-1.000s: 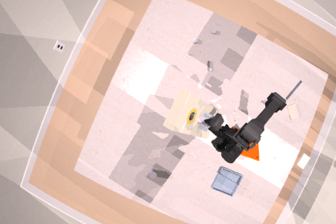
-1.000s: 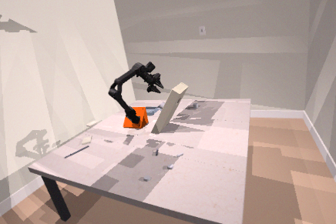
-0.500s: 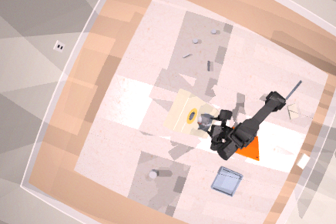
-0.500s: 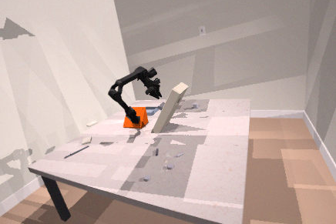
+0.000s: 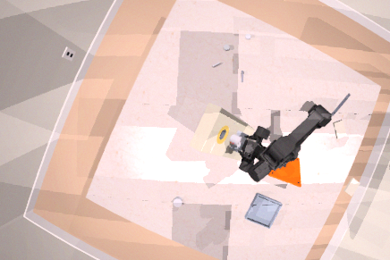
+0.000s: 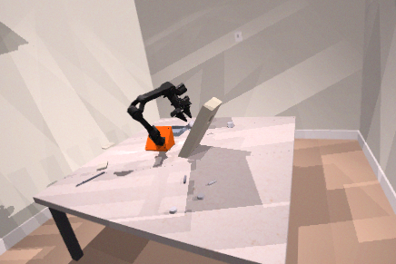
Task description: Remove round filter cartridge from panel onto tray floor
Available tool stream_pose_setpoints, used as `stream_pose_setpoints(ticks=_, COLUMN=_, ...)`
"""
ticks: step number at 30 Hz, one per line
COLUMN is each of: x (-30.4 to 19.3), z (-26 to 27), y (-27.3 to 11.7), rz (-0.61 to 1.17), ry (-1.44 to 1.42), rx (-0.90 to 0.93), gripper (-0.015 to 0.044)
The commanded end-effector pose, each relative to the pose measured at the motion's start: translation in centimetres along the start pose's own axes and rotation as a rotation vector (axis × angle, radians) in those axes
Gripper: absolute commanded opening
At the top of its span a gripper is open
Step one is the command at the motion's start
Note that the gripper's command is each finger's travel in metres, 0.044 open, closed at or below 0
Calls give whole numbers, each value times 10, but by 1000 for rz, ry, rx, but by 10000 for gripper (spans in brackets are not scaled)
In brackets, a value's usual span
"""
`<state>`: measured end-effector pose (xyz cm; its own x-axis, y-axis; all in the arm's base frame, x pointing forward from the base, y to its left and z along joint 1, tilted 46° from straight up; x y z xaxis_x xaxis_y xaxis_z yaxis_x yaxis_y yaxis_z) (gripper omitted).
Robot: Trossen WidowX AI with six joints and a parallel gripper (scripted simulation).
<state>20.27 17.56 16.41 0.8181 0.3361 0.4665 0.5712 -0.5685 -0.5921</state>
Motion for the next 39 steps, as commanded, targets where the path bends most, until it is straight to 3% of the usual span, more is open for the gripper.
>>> stream_pose_setpoints(ticks=1, x=-1, z=-1, y=6, rz=0, ry=-5, rx=-4, gripper=305)
stream_pose_setpoints(ticks=22, x=-1, z=-2, y=38, rz=-3, ry=-3, rx=-8, gripper=305)
stream_pose_setpoints(ticks=24, x=0, z=-1, y=35, rz=-1, ry=3, rx=-3, gripper=252)
stream_pose_setpoints(ticks=33, x=0, z=-1, y=35, rz=-1, ry=3, rx=-3, gripper=192)
stream_pose_setpoints(ticks=39, x=4, z=-1, y=33, rz=-2, ry=2, rx=-4, gripper=35)
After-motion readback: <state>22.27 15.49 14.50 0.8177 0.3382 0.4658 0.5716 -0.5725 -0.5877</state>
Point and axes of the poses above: the point midway between the two fingers, 35 mm back from their tips, its own y axis out along the fingers, its own z axis across the jaws, x = y × z, the point moved 4 cm from there along -y, back along the fingers, and after that the axes turned 6 degrees about y, right-handed, at the moved point
